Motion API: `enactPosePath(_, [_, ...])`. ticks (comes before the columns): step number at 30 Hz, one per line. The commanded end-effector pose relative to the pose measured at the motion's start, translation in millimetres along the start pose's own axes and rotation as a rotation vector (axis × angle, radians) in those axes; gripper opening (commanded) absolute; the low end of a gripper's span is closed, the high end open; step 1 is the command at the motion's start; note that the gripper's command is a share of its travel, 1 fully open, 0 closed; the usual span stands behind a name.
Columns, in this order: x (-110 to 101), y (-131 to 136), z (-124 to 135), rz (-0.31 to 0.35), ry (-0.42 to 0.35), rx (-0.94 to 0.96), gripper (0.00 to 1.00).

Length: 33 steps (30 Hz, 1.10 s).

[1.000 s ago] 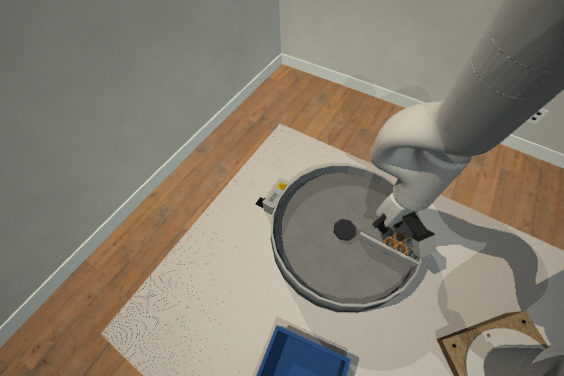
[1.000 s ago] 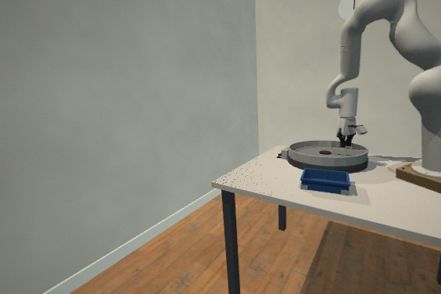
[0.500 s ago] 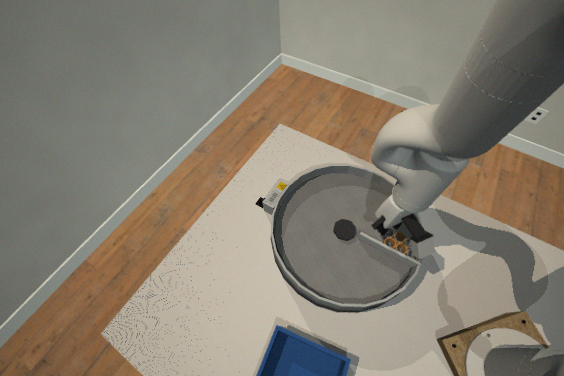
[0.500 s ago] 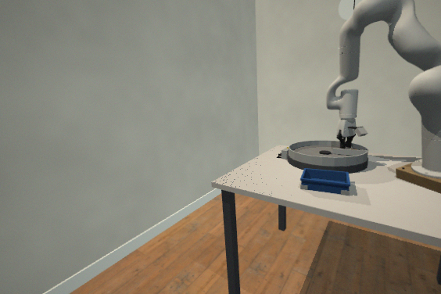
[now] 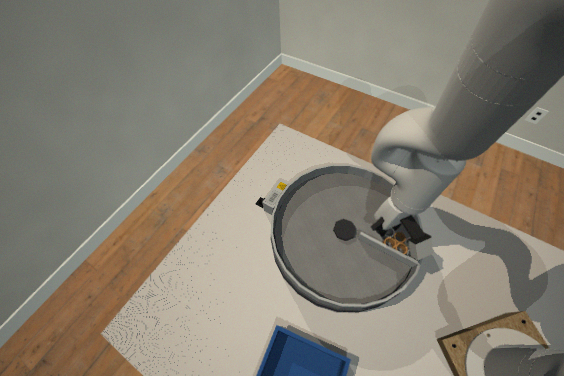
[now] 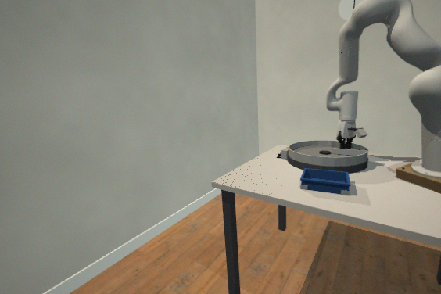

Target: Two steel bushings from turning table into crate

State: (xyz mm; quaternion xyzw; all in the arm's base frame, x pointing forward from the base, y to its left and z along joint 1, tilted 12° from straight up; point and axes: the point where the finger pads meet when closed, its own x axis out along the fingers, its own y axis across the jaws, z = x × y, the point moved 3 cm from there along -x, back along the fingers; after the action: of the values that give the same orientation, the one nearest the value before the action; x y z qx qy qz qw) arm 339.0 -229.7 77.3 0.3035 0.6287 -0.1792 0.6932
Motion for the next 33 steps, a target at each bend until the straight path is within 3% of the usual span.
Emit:
enactPosePath(1, [8.5,0.0,0.7,0.001,-0.005,0.0,0.4])
enactPosePath(21, [14.6,0.0,0.7,0.001,-0.005,0.0,0.4])
enactPosePath(22, [14.6,0.0,0.7,0.001,-0.005,0.0,0.0])
enactPosePath(33, [14.6,0.0,0.7,0.001,-0.005,0.0,0.0])
